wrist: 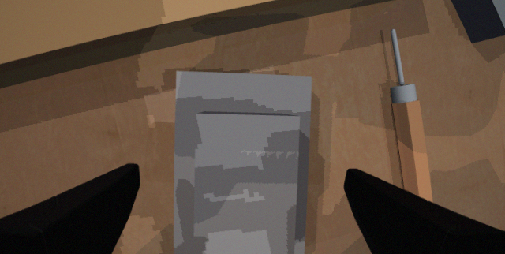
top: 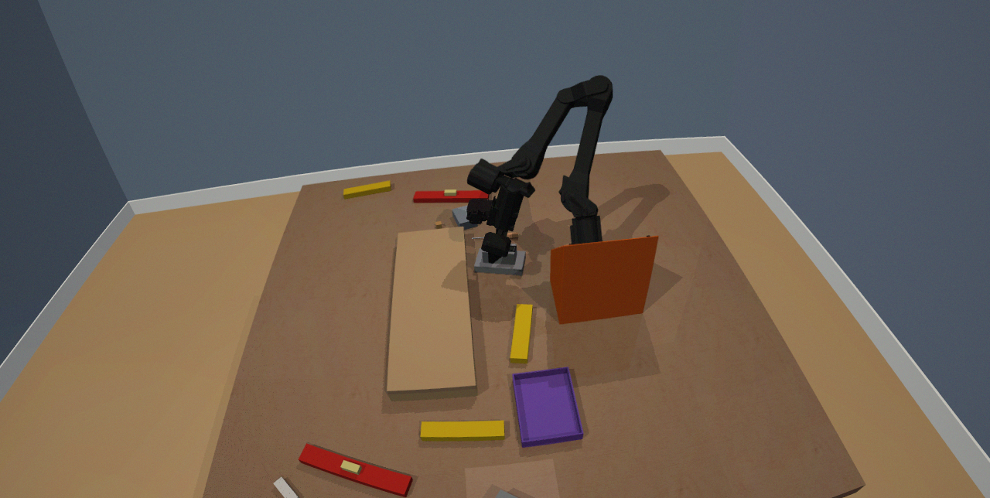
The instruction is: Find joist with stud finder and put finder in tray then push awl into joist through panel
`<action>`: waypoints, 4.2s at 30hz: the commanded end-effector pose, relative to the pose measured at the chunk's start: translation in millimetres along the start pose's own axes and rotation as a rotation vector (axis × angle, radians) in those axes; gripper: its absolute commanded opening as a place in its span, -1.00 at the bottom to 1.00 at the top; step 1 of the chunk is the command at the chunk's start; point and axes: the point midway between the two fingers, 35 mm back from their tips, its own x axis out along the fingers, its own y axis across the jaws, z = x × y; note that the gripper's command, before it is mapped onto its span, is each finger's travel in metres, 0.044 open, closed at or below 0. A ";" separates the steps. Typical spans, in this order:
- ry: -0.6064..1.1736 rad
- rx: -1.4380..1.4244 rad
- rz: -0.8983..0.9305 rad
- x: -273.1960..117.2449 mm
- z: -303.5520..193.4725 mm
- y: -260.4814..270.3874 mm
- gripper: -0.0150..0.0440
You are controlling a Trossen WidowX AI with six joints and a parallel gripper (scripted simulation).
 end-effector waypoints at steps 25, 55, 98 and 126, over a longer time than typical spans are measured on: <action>0.003 -0.011 0.000 20.3 -10.2 0.0 0.53; 0.014 -0.005 0.018 -2.9 3.1 6.1 -0.49; 0.009 -0.134 0.043 -73.9 109.6 -10.3 -0.49; -0.004 -0.255 0.073 -36.1 191.2 -18.5 -0.49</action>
